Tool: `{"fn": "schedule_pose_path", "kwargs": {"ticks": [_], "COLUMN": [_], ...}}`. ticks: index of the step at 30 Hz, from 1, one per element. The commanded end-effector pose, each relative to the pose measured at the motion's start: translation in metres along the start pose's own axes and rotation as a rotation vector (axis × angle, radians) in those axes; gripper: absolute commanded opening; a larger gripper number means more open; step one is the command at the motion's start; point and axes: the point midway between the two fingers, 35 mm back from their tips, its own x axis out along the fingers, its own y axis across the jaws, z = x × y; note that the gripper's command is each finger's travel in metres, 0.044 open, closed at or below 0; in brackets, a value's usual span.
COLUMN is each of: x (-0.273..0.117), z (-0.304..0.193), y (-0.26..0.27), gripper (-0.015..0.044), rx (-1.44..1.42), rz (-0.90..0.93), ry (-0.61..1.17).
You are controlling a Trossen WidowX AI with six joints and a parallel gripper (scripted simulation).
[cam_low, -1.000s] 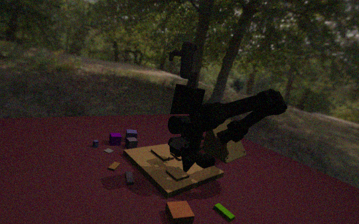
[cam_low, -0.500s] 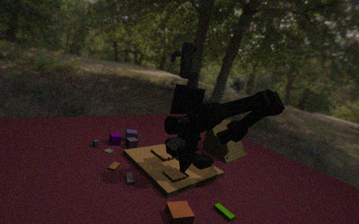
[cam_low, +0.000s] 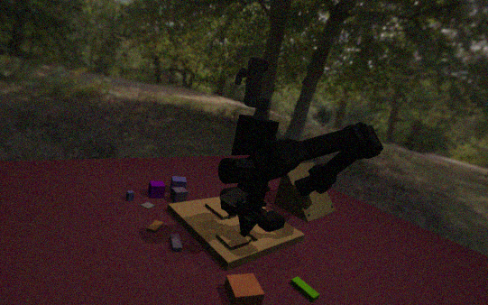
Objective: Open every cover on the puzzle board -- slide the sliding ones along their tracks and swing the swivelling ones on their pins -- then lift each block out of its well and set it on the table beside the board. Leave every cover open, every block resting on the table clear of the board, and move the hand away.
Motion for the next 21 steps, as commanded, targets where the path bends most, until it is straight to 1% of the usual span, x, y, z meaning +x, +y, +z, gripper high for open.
{"fn": "schedule_pose_path", "kwargs": {"ticks": [1, 21], "x": [0.002, 0.003], "z": [0.004, 0.023], "y": [0.0, -0.001], "gripper": [0.0, 0.0], "rx": [0.007, 0.006], "rz": [0.005, 0.005], "ry": [0.003, 0.002]}}
